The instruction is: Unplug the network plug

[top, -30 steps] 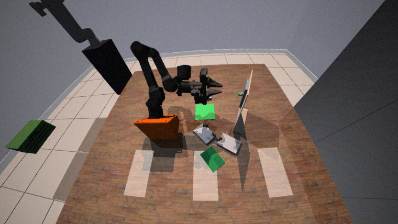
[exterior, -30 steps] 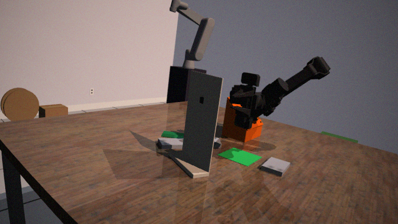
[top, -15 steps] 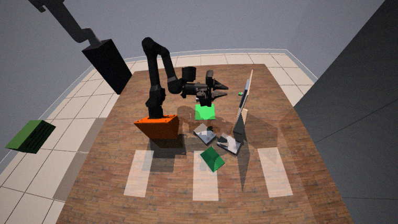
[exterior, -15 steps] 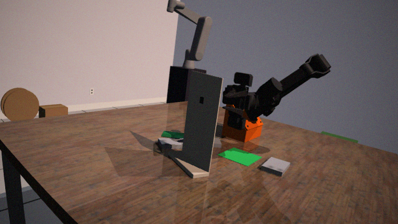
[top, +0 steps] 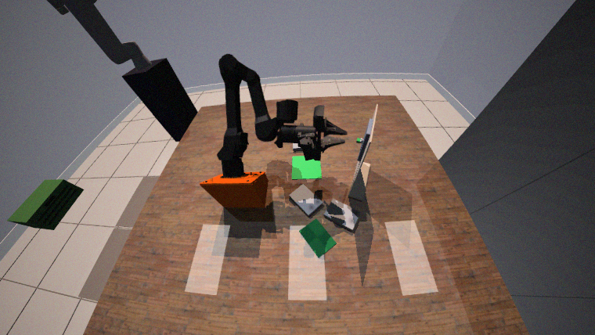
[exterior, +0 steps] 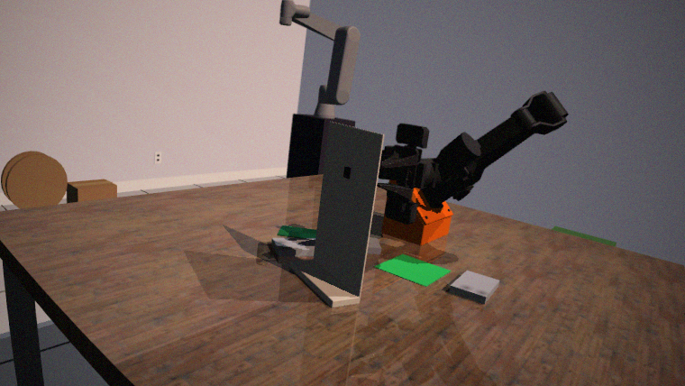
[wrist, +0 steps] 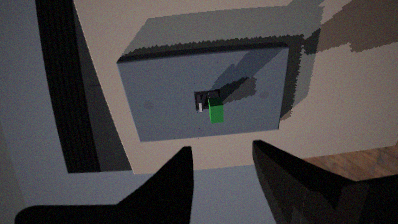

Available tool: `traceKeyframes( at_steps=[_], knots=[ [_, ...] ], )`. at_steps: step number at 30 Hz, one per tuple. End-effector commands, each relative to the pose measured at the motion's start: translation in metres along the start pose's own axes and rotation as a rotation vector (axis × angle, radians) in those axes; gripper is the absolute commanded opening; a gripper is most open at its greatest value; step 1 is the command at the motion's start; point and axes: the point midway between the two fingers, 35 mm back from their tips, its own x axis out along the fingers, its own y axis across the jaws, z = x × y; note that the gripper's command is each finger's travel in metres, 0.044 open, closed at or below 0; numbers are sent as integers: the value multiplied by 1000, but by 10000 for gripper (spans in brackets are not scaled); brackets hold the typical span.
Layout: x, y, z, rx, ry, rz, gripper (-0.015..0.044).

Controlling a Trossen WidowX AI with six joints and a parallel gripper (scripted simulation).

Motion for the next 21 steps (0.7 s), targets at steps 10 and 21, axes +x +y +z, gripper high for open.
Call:
traceKeyframes(
  at_steps=[10, 21],
  knots=[
    [17, 2, 2, -4, 7, 5, 156],
    [30, 2, 6, -4, 8, 6, 156]
  ],
)
